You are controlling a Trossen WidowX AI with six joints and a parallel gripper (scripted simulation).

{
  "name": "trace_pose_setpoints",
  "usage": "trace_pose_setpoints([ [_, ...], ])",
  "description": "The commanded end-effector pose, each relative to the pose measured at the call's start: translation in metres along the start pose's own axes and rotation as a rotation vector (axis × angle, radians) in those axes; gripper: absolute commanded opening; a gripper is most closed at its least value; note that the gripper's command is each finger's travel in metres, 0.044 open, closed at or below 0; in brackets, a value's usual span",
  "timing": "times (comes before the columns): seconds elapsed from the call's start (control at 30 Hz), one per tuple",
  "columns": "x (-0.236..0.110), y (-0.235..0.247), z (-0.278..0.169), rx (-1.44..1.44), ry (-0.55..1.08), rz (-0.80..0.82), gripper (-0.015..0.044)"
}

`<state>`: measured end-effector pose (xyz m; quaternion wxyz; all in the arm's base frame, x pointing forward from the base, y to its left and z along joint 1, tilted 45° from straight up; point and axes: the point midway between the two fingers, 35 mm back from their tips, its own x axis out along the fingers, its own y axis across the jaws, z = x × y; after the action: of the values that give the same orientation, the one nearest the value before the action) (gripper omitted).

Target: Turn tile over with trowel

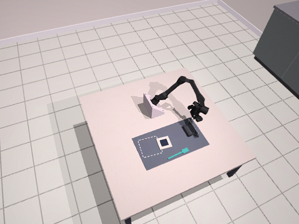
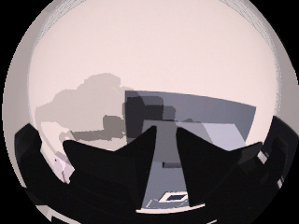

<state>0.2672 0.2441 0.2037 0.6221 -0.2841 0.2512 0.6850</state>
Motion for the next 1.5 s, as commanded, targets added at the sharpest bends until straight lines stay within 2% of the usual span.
trace_pose_setpoints([
  [0.0,0.002,-0.001,0.009,0.001,0.003,-0.003,0.01],
  [0.43,0.013,-0.001,0.031,0.001,0.0,-0.003,0.01],
  [0.57,0.009,0.0,0.026,0.0,-0.001,-0.002,0.01],
  [0.73,-0.017,0.001,0.024,0.001,0.001,-0.003,0.01],
  [0.93,-0.018,0.001,0.023,0.007,0.001,-0.003,0.01],
  [1.47,-0.015,-0.002,-0.024,0.527,0.02,-0.014,0.01],
])
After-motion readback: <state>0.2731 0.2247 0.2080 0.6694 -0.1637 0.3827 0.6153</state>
